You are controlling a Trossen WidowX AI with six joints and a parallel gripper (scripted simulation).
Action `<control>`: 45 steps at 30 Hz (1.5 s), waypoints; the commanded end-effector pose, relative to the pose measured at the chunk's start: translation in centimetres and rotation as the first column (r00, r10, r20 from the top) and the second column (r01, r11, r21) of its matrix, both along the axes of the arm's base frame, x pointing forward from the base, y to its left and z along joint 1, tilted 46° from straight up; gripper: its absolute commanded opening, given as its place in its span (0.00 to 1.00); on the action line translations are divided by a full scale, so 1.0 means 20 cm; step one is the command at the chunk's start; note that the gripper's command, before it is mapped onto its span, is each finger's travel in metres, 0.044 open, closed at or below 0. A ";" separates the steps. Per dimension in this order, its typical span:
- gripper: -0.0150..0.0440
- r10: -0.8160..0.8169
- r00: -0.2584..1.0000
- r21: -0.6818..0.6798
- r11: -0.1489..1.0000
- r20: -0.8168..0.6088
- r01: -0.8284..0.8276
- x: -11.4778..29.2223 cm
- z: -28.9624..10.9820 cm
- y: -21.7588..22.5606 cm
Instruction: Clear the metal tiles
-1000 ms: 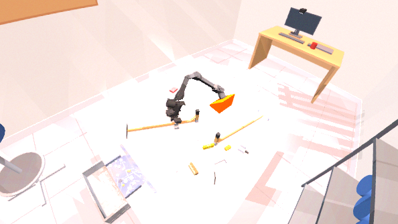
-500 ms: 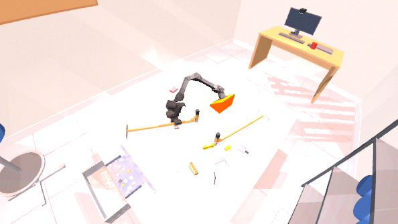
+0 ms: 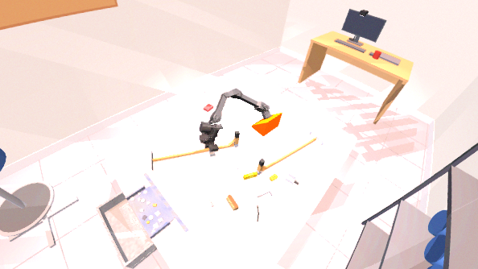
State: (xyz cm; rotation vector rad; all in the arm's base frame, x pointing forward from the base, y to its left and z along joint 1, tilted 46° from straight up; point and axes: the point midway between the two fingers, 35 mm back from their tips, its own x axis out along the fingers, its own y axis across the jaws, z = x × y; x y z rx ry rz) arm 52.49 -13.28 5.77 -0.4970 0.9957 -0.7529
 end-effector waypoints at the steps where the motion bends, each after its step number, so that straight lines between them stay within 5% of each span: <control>1: 0.25 -0.001 1.000 0.001 1.000 0.004 0.001 0.02 -0.01 0.02; 45: 0.25 0.000 1.000 0.002 1.000 0.006 0.000 0.12 -0.16 0.14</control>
